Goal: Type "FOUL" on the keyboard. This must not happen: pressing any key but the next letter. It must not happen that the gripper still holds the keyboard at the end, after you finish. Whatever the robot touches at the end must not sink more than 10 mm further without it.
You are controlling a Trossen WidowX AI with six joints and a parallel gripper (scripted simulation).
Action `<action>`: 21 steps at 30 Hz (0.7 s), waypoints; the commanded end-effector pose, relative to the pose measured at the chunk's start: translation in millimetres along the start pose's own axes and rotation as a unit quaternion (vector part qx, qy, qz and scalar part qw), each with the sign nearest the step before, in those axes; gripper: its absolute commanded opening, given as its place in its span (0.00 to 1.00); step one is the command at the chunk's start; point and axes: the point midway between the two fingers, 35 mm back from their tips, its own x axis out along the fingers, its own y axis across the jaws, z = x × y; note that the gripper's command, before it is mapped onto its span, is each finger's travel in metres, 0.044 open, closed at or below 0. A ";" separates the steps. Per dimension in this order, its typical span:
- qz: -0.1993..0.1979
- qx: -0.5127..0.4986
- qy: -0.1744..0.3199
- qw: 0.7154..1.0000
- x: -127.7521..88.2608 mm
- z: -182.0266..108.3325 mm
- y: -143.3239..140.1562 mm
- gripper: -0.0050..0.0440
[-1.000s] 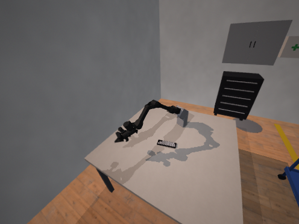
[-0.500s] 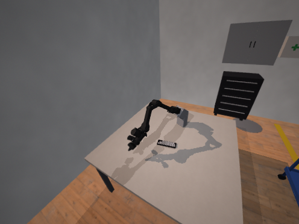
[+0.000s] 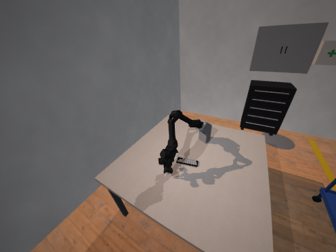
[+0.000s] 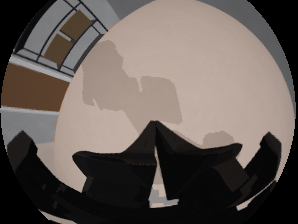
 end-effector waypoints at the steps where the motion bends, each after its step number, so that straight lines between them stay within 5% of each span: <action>1: -0.011 -0.071 0.043 0.996 -15.6 -39.5 -4.6 0.10; 3: -0.011 -0.071 0.043 0.996 -15.6 -39.5 -4.6 0.10; 10: -0.022 -0.207 0.121 0.971 -44.5 -108.8 -18.6 0.10; 21: -0.016 -0.383 0.203 0.901 -90.3 -180.7 -46.9 0.10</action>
